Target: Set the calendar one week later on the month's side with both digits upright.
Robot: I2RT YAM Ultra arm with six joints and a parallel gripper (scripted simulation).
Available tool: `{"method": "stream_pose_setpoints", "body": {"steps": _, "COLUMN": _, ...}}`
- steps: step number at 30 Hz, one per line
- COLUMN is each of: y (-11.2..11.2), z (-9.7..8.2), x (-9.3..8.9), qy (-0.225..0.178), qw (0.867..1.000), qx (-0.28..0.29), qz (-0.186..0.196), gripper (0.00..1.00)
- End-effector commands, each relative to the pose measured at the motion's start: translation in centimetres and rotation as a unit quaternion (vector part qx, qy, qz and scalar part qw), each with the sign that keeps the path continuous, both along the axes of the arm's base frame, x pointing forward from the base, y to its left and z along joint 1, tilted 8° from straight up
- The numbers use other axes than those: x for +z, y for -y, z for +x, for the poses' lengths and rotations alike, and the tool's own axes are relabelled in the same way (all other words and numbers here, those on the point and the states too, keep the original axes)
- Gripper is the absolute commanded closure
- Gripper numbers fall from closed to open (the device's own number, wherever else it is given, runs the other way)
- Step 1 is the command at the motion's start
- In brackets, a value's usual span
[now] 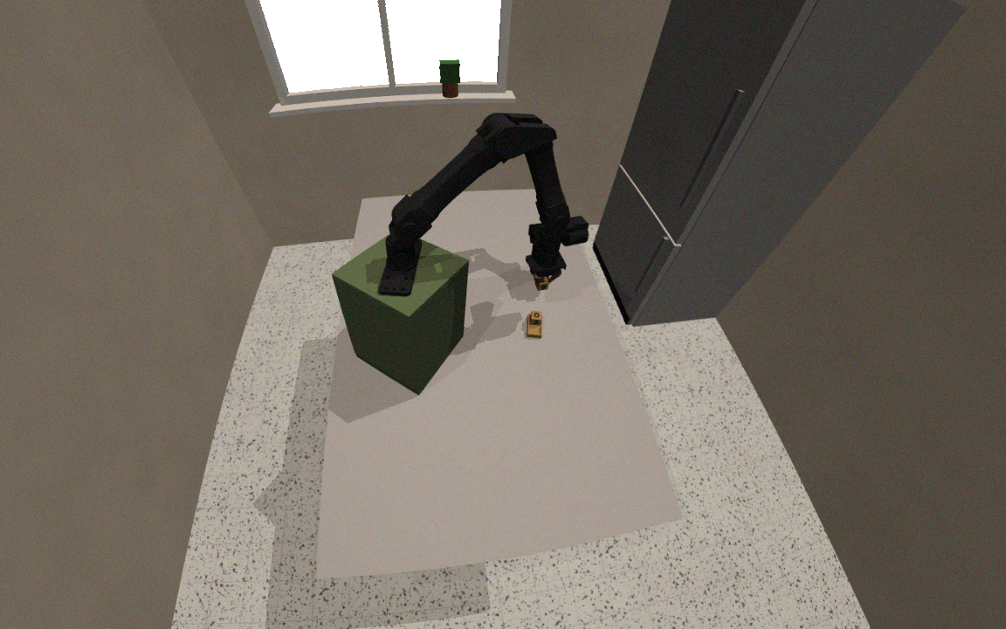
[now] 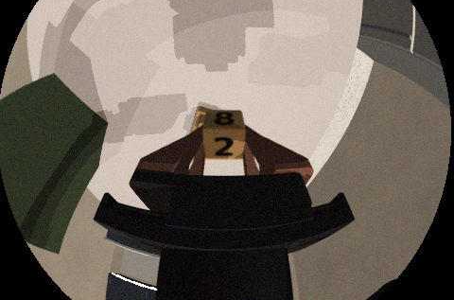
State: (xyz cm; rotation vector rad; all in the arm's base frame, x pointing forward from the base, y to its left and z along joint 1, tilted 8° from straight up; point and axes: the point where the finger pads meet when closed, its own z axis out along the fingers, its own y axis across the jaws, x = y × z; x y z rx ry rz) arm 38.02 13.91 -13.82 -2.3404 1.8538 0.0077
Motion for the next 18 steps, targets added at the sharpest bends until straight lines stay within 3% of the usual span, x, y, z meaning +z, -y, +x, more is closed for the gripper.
{"method": "stream_pose_setpoints", "body": {"steps": 1, "y": -4.0, "z": -0.8, "x": 0.7, "qy": 0.004, "qw": 0.997, "qx": 0.076, "qz": -0.006, "gripper": 0.73}}
{"method": "stream_pose_setpoints", "body": {"steps": 3, "y": -6.7, "z": -1.4, "x": 0.9, "qy": 0.011, "qw": 0.993, "qx": 0.121, "qz": -0.009, "gripper": 0.73}}
{"method": "stream_pose_setpoints", "body": {"steps": 5, "y": -7.7, "z": -1.7, "x": 1.0, "qy": 0.013, "qw": 0.99, "qx": 0.137, "qz": -0.01, "gripper": 0.73}}
{"method": "stream_pose_setpoints", "body": {"steps": 18, "y": -7.8, "z": -1.7, "x": 1.0, "qy": 0.013, "qw": 0.99, "qx": 0.138, "qz": -0.01, "gripper": 0.73}}
